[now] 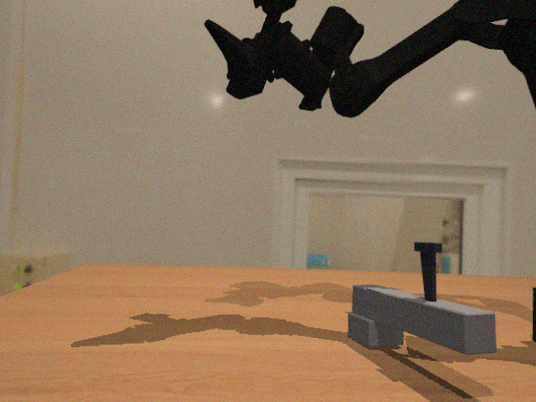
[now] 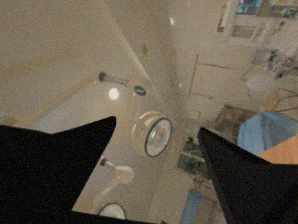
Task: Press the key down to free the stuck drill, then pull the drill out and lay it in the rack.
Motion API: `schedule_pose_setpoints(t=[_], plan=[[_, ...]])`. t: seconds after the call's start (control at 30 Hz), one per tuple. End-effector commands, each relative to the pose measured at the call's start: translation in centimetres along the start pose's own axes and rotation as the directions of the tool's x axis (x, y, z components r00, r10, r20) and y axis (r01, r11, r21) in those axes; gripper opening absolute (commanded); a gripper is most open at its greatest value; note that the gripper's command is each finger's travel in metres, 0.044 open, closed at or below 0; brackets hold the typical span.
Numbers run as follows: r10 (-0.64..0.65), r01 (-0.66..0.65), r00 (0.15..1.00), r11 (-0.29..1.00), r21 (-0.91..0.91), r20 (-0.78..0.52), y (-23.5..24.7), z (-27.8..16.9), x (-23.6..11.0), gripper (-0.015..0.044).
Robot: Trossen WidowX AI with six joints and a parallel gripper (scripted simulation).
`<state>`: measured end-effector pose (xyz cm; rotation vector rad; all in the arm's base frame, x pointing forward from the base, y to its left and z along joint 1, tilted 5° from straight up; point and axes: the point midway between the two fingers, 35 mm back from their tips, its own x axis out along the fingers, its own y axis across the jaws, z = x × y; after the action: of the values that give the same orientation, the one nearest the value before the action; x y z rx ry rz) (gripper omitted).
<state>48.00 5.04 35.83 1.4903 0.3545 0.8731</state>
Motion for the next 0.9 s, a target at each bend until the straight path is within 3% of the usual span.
schedule_pose_setpoints(t=[0.0, 0.3, 0.47, 0.63, 0.87], plan=[[0.0, 0.0, 1.0, 1.0, 0.0, 0.0, 0.0, 0.0, 0.0, 0.0374], [-0.022, 0.022, 1.0, 1.0, -0.003, 0.016, -0.6, -0.1, 0.4, 0.0137], [-0.236, 0.241, 0.966, 0.97, -0.038, 0.104, -5.8, -1.5, 2.1, 0.0006], [-0.507, 0.52, 0.853, 0.846, -0.12, 0.122, -11.7, -4.7, 1.7, 0.0], [-0.692, 0.693, 0.715, 0.686, -0.22, 0.095, -15.5, -7.9, 0.0, 0.0]])
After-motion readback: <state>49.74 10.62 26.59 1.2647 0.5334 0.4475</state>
